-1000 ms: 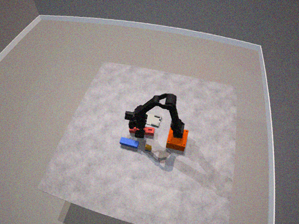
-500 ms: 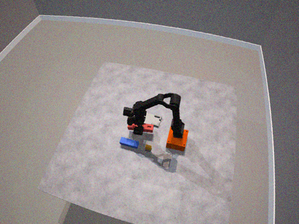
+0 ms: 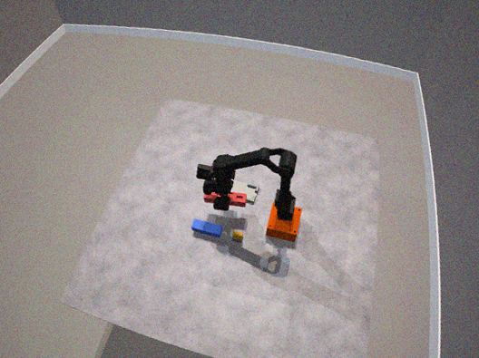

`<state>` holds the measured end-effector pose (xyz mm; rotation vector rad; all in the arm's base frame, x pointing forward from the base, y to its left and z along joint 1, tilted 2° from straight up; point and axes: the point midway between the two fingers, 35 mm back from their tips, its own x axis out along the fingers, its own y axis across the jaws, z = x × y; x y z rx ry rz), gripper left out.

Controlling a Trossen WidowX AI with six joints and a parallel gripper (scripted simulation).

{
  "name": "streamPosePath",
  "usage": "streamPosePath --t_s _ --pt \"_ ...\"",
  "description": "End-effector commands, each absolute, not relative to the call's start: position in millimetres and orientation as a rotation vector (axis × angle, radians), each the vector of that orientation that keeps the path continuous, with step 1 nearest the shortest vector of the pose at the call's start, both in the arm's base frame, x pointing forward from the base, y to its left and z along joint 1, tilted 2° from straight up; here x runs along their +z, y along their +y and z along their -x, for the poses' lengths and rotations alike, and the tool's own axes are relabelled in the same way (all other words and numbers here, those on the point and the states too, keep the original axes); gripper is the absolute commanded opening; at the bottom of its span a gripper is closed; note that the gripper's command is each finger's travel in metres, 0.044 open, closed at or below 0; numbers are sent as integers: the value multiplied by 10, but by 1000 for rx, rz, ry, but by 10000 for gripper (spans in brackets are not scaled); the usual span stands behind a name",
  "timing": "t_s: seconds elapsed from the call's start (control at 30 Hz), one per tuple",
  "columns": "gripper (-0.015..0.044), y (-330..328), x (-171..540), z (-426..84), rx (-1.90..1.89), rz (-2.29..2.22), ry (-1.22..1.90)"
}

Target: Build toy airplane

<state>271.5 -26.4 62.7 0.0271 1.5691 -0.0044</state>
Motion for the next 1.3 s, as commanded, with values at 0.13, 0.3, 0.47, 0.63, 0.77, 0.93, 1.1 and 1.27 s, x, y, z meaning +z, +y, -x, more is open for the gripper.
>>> streamPosePath --t_s 0.13,0.3,0.47,0.63,0.77,0.93,1.1,1.27 --pt "0 -258 895 -2676 2 -27 1560" --pt "0 -298 894 -2677 -2 -30 1560" --pt "0 -439 819 -2692 -14 -39 1560" --pt "0 -581 744 -2698 -25 -48 1560" --pt "0 -696 684 -2695 -35 -56 1560" --pt "0 -840 607 -2683 -47 -65 1559" --pt "0 -984 529 -2661 -61 -74 1559" --pt "0 -1127 452 -2629 -73 -84 1559"
